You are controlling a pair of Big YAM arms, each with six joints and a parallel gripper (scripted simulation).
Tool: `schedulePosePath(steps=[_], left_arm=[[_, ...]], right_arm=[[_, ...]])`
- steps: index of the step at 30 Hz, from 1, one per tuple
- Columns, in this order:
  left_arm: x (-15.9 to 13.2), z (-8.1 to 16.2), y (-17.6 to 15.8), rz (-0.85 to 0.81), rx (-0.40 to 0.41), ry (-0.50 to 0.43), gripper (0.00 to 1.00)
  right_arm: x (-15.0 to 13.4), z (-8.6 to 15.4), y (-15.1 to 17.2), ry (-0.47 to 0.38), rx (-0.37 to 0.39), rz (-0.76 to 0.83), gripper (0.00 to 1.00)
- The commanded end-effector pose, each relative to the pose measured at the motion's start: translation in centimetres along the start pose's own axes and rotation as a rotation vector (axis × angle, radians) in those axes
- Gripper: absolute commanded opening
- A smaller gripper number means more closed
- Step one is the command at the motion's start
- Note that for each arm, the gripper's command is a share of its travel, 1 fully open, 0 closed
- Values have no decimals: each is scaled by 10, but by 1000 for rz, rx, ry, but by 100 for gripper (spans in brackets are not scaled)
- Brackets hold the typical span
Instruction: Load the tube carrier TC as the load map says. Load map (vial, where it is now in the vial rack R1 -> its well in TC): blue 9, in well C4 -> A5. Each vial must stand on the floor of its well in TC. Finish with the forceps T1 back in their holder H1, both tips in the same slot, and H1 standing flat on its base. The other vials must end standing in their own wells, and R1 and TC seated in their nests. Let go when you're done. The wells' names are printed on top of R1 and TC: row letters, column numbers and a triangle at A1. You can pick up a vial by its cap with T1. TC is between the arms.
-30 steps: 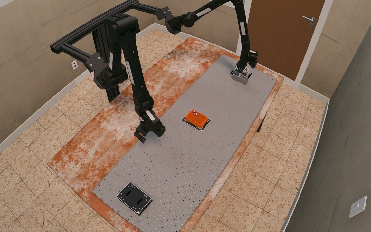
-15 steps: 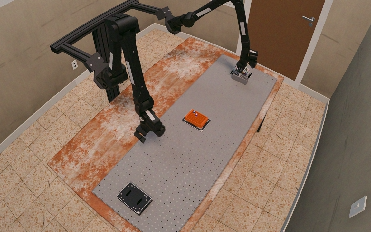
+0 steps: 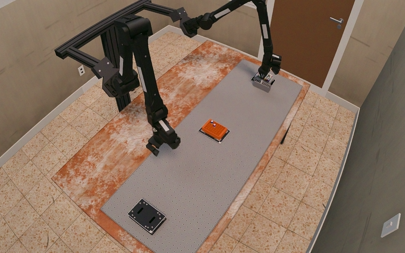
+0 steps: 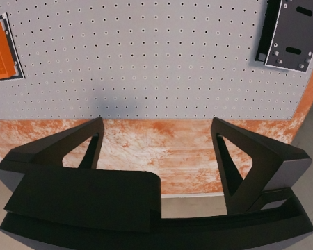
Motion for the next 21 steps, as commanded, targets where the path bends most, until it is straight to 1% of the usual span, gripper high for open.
schedulePosePath(steps=[1,7,8,21], left_arm=[[11,12,-5,4,1,-41,24],[11,12,-5,4,1,-41,24],[8,5,0,0,3,-21,23],[8,5,0,0,3,-21,12]], right_arm=[[5,2,-4,-9,-10,8,100],[5,2,-4,-9,-10,8,100],[5,2,-4,-9,-10,8,100],[5,2,-4,-9,-10,8,100]])
Point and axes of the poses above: on each arm, the point where the finger pads meet when closed, its own z axis back along the fingers, its own y axis across the jaws, x = y × z, the point moved 3 cm from there along z, back along the fingers, and after that the axes turned 13 degrees about z, right-handed, at the moved point
